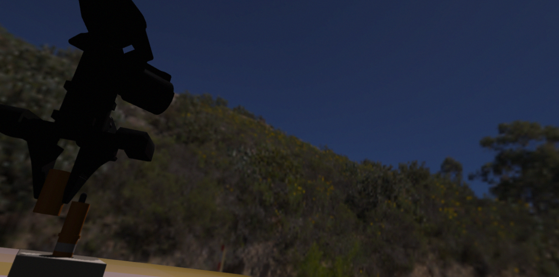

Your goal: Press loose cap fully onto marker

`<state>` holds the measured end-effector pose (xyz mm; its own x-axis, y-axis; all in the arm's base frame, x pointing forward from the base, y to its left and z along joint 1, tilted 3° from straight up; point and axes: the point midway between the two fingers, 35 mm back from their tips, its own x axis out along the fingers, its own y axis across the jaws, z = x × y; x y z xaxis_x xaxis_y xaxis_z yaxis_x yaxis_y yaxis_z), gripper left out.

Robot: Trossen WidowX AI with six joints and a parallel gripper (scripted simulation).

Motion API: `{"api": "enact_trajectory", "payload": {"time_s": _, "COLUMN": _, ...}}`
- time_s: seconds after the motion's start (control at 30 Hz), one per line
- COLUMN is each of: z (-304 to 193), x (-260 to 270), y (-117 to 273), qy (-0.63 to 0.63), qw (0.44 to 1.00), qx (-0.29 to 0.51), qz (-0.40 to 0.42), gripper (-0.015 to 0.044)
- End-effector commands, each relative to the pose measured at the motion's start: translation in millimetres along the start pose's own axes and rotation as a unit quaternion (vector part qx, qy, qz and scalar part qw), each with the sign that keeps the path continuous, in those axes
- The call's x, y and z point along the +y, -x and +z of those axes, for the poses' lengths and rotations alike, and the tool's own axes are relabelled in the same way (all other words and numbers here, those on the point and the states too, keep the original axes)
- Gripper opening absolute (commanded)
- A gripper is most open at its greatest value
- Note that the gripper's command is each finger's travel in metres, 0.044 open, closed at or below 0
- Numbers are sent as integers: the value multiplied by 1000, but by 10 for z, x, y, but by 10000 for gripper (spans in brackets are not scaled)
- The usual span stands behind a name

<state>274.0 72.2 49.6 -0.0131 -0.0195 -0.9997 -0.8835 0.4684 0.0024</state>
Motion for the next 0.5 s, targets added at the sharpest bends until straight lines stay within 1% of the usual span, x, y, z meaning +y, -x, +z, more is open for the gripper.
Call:
{"api": "enact_trajectory", "payload": {"time_s": 0.0, "z": -68, "x": -85, "y": 53, "qy": 3, "qw": 1000, "qx": 0, "qz": -2, "gripper": 0}}
{"api": "enact_trajectory", "payload": {"time_s": 0.47, "z": -410, "x": -383, "y": 240, "qy": 4, "qw": 1000, "qx": 2, "qz": -4, "gripper": 0}}
